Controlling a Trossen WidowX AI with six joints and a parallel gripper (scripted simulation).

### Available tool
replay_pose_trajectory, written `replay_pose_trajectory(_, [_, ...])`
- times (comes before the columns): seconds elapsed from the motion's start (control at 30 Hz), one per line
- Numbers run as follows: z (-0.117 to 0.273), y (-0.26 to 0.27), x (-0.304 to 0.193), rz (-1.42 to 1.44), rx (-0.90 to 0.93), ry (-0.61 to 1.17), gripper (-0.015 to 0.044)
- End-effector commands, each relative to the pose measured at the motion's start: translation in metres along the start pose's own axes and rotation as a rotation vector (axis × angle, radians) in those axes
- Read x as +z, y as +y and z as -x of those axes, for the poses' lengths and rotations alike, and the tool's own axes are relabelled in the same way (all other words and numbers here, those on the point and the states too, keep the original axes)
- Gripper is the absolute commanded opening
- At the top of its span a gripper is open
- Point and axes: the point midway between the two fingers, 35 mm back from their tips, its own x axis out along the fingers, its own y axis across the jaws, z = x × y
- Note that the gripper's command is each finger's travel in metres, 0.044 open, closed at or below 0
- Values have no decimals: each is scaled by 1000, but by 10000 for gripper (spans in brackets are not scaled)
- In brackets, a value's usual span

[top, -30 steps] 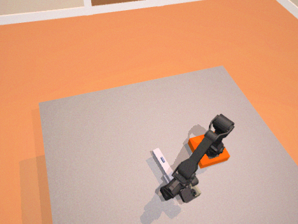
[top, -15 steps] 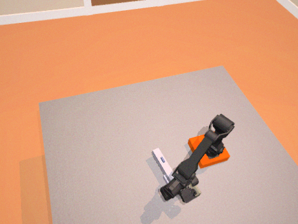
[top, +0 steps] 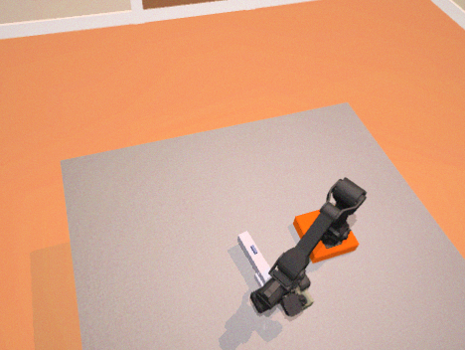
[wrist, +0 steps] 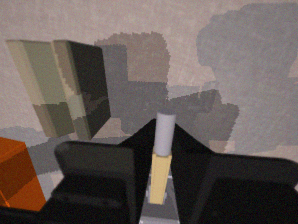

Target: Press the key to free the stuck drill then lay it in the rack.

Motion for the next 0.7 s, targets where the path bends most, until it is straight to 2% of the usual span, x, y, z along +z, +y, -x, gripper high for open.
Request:
replay_pose_trajectory(0.0, [1, 2, 0, 2, 4, 0, 0])
replay_pose_trajectory(0.67, [1, -1, 15, 2, 3, -1, 0])
